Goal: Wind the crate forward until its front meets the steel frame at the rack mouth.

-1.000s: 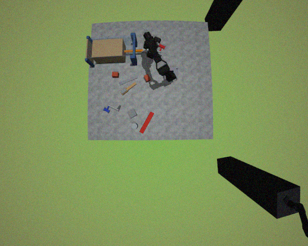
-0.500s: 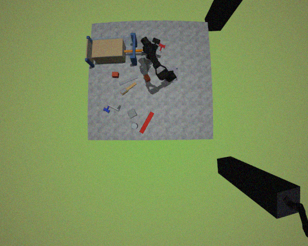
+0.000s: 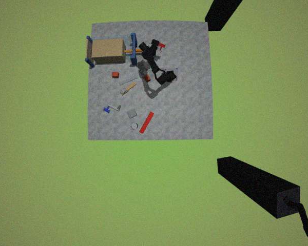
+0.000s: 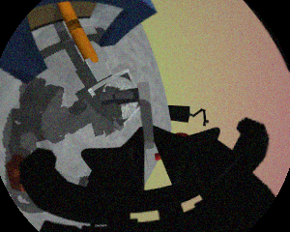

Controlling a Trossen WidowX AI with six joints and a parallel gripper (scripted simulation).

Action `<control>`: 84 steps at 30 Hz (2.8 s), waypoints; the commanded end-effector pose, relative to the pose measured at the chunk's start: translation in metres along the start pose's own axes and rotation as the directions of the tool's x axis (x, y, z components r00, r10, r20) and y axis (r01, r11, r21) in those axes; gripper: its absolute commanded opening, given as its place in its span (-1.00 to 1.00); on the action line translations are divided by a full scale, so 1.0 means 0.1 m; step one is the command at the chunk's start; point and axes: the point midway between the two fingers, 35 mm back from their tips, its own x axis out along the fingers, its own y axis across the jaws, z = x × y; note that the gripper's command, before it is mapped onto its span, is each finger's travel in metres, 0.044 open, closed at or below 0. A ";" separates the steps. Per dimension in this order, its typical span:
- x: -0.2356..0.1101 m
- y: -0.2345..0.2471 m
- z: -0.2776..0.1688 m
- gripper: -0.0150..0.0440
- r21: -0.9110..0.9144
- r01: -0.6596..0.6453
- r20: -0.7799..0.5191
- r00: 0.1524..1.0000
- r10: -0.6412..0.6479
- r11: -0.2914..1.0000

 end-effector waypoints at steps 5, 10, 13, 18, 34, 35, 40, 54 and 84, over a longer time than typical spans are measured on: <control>-0.02 -0.02 -0.01 -0.49 0.008 0.151 0.006 0.988 -0.151 0.988; -0.01 -0.01 -0.01 -0.49 0.008 0.227 0.007 0.974 -0.227 0.974; -0.01 -0.01 -0.01 -0.49 0.008 0.275 0.008 0.962 -0.275 0.962; -0.01 -0.01 -0.01 -0.49 0.009 0.353 0.010 0.935 -0.353 0.936; -0.01 0.00 -0.01 -0.49 0.010 0.572 0.015 0.820 -0.572 0.820; -0.01 0.00 -0.01 -0.49 0.010 0.589 0.015 0.808 -0.589 0.808; -0.01 0.00 -0.01 -0.49 0.011 0.650 0.016 0.759 -0.650 0.760; -0.02 -0.01 -0.01 -0.49 0.004 0.663 0.020 0.748 -0.663 0.748; 0.16 0.10 -0.03 -0.49 -0.017 0.687 0.013 0.727 -0.687 0.727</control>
